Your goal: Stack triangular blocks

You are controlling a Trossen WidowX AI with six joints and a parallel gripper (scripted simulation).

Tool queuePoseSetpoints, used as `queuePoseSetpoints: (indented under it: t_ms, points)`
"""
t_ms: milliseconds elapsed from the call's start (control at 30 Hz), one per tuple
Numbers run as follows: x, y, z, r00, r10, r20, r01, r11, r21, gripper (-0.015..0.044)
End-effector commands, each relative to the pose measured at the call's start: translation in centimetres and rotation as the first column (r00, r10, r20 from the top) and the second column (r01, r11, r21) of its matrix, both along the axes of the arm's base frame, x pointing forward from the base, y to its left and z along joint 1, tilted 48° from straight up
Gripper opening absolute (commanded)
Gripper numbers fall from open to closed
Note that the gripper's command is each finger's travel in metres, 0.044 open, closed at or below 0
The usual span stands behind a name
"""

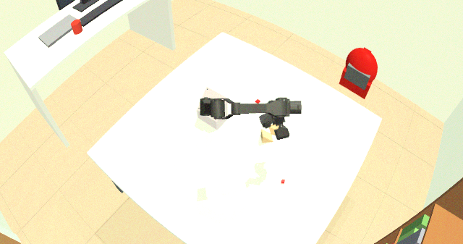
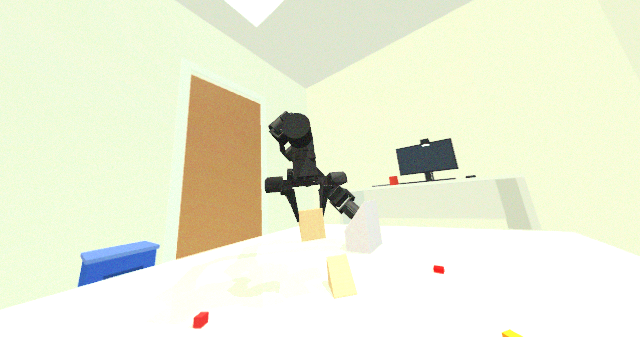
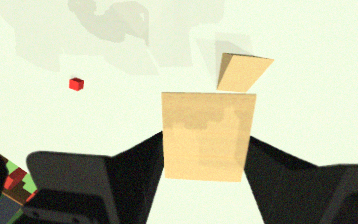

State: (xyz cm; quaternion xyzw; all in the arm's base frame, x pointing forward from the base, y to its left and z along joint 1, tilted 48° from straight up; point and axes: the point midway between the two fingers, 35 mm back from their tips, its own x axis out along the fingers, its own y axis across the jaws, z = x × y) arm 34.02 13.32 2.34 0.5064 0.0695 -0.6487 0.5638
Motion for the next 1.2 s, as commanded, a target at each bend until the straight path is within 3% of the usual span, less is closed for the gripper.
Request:
queuePoseSetpoints:
  t_ms: [0, 600, 1167]
  points:
    - [-0.5, 1.7, -1.2, 1.000, -0.015, 0.015, 0.014, 1.000, 0.008, 0.0000]
    - [-2.2, 5.4, -5.1, 0.997, -0.057, 0.053, 0.057, 0.998, -0.001, 0.0000]
    - [-3.3, -1.3, -8.1, 0.995, -0.084, 0.047, 0.087, 0.994, -0.071, 0.0000]
